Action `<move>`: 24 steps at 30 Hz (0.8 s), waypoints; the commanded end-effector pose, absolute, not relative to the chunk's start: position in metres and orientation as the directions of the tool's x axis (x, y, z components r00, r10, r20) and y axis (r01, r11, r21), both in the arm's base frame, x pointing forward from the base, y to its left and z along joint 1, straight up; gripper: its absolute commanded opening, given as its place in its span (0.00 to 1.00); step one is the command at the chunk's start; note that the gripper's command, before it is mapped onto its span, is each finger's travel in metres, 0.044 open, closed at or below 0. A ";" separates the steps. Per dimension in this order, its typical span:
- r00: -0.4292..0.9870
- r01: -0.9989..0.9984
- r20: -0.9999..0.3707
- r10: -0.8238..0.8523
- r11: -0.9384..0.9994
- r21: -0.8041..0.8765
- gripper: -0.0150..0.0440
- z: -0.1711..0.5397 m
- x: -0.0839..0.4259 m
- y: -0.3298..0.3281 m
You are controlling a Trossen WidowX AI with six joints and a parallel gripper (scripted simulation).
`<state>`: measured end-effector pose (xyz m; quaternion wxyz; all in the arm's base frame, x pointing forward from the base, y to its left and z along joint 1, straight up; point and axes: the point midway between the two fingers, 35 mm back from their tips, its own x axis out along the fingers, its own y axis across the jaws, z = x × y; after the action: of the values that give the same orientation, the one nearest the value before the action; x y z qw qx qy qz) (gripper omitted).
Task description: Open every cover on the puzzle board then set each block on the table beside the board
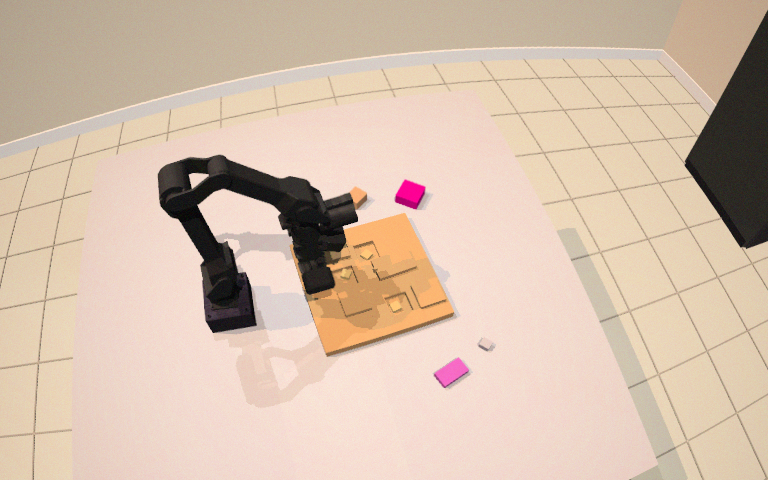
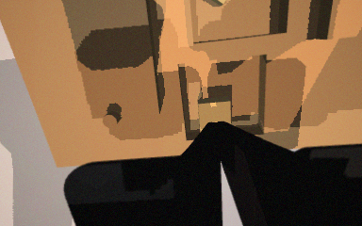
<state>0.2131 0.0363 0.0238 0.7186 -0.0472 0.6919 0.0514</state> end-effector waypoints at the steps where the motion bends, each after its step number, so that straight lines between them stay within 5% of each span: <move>1: 0.026 -0.144 -1.000 0.004 0.990 0.000 0.25 0.011 0.211 0.034; 24: 0.026 -0.144 -1.000 0.004 0.990 0.000 0.25 -0.002 0.210 0.033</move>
<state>0.2127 0.0338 0.0016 0.7183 -0.0474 0.6922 0.0512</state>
